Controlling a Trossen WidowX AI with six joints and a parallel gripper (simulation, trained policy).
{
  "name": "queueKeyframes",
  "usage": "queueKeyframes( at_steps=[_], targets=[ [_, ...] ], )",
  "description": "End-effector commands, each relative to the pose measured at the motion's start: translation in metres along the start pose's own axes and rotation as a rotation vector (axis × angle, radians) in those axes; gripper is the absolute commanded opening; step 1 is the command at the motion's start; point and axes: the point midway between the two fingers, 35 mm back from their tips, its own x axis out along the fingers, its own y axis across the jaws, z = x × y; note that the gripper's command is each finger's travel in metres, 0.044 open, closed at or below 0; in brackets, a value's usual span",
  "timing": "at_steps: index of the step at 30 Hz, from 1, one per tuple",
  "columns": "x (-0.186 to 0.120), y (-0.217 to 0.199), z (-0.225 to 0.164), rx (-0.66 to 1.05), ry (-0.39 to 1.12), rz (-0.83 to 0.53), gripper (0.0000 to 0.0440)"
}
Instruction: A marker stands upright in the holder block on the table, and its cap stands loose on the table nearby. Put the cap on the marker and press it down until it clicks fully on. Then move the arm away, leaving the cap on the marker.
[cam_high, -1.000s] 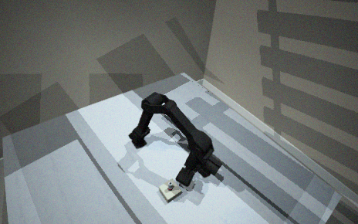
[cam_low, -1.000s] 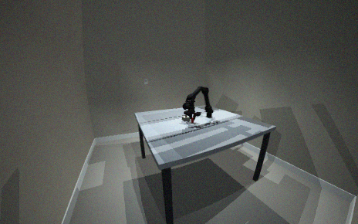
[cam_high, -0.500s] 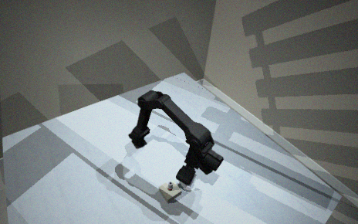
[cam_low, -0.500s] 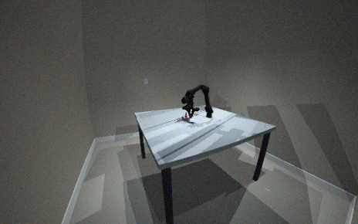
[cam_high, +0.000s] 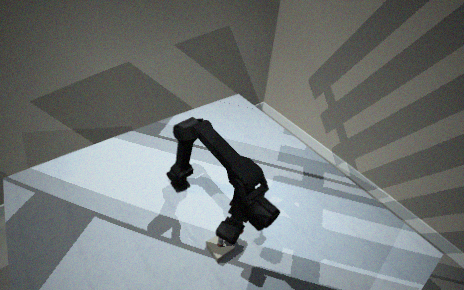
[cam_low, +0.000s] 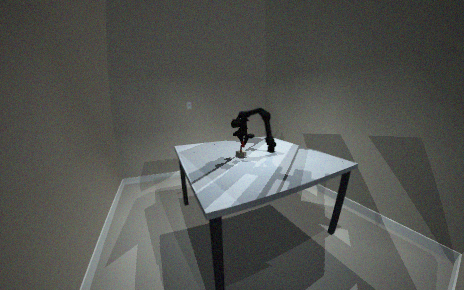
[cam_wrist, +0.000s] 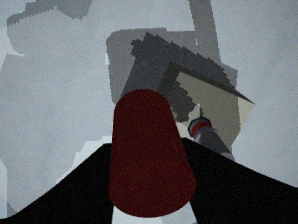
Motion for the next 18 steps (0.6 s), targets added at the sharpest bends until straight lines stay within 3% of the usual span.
queueKeyframes(
  at_steps=[1,18],
  targets=[
    [-0.007,-0.01,-0.004,0.01,-0.001,-0.006,0.0034],
    [-0.015,-0.049,-0.033,0.078,0.035,0.017,0.0009]
  ],
)
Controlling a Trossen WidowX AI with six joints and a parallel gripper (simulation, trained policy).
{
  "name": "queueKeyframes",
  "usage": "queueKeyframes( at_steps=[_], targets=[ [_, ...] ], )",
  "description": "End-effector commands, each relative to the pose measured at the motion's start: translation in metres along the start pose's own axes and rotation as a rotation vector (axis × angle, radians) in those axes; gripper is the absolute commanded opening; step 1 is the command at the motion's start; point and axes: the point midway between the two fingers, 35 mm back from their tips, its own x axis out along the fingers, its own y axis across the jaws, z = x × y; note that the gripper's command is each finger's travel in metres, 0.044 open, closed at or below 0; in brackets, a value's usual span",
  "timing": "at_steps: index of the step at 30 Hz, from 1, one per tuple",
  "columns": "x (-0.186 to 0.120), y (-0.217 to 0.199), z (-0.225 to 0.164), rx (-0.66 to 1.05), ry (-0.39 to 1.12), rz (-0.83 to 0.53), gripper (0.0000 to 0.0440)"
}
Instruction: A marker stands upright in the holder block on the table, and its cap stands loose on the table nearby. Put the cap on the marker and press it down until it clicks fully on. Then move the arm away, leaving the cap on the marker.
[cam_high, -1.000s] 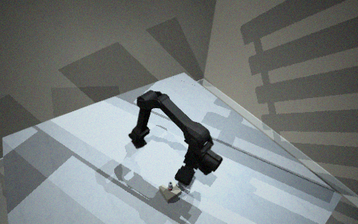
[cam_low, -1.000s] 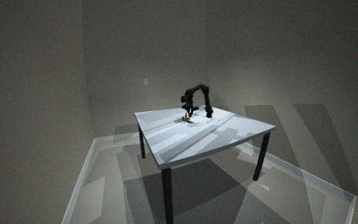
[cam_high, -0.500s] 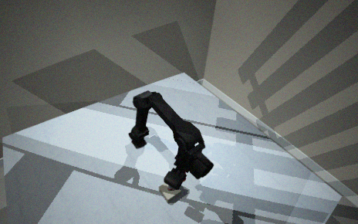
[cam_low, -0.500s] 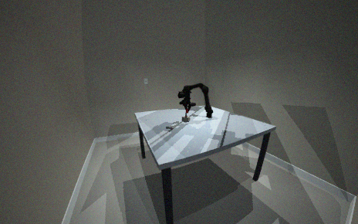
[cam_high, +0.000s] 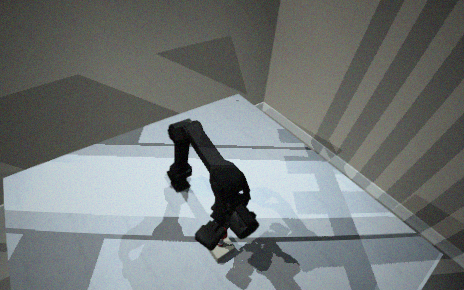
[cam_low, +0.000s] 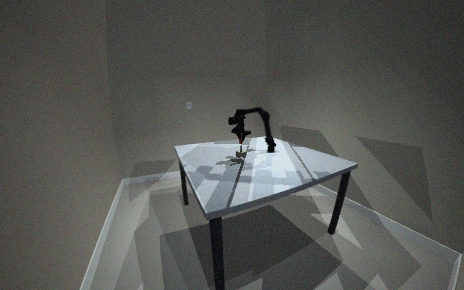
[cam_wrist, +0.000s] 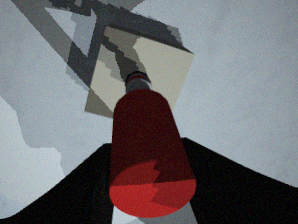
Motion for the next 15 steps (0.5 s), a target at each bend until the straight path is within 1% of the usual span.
queueKeyframes(
  at_steps=[1,15],
  targets=[
    [0.003,-0.001,-0.002,-0.003,0.01,0.012,0.0008],
    [0.034,0.0,-0.005,-0.02,0.061,0.055,0.0]
  ],
)
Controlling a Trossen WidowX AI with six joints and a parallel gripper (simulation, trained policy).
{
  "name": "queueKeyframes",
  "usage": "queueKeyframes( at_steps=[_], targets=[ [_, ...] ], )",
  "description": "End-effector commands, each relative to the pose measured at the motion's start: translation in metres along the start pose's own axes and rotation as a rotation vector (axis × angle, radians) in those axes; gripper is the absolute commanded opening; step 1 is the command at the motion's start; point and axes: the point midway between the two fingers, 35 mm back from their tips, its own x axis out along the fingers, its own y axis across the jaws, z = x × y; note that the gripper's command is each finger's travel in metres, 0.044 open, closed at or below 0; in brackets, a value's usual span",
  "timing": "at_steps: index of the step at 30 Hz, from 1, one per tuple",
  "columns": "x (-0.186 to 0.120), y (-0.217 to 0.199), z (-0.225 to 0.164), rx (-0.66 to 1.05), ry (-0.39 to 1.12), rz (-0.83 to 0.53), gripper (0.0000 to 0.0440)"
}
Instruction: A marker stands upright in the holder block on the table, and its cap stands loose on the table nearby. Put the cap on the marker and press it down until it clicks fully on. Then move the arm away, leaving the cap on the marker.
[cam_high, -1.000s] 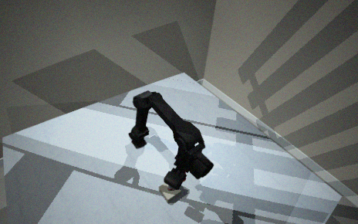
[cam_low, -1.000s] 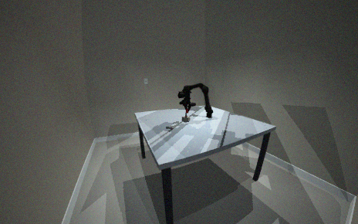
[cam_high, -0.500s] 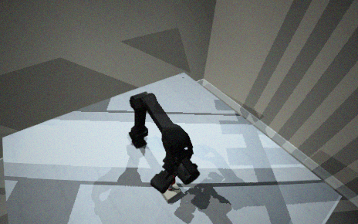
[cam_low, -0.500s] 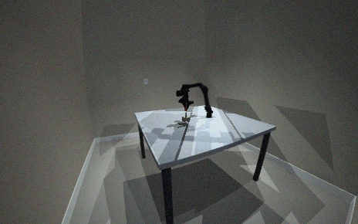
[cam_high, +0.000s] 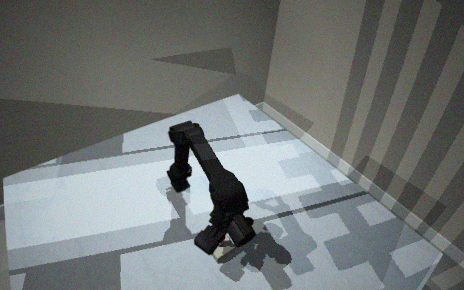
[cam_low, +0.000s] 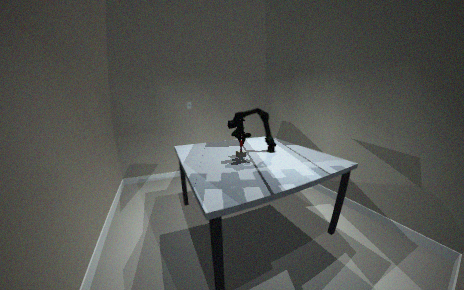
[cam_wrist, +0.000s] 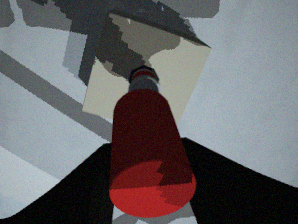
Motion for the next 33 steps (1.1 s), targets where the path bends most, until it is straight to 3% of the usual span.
queueKeyframes(
  at_steps=[1,20,22,33],
  targets=[
    [0.011,0.0,-0.001,-0.012,0.017,0.017,0.0],
    [0.052,-0.002,0.002,-0.087,0.034,0.035,0.0011],
    [0.055,-0.001,-0.001,-0.091,0.045,0.042,0.0042],
    [0.06,-0.005,-0.001,-0.131,0.044,0.028,0.0058]
  ],
)
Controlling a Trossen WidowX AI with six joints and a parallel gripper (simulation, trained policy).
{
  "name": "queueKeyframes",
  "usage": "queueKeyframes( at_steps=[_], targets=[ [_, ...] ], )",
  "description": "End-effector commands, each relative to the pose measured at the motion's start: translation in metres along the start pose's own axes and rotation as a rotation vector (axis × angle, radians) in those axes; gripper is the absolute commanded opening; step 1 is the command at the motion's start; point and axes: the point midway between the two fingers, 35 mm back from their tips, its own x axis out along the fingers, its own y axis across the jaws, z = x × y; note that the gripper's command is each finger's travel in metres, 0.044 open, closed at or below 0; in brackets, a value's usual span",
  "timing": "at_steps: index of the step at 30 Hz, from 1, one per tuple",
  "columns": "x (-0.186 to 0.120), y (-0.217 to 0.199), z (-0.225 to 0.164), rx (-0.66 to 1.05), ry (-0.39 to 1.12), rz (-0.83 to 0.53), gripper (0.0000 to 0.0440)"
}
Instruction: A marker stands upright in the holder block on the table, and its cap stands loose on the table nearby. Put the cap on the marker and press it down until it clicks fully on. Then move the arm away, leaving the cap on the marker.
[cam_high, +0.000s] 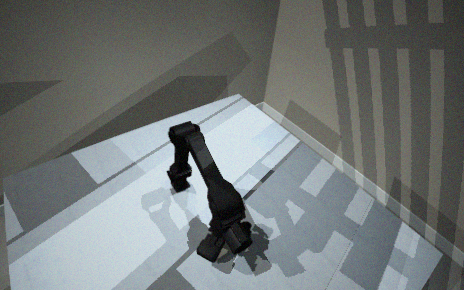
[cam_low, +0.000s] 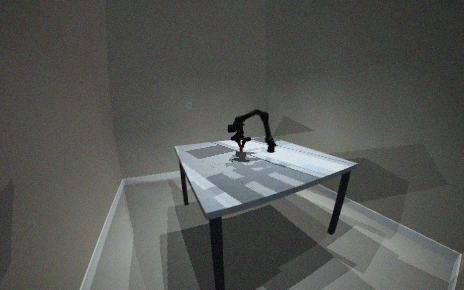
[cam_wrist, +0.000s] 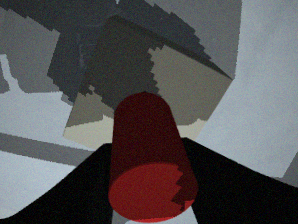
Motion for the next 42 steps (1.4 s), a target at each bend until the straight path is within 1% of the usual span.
queueKeyframes(
  at_steps=[1,42],
  targets=[
    [0.0185,0.0002,-0.006,-0.012,0.053,0.019,0.006],
    [0.0214,-0.0019,-0.0068,-0.048,0.055,0.01,0.0125]
  ],
)
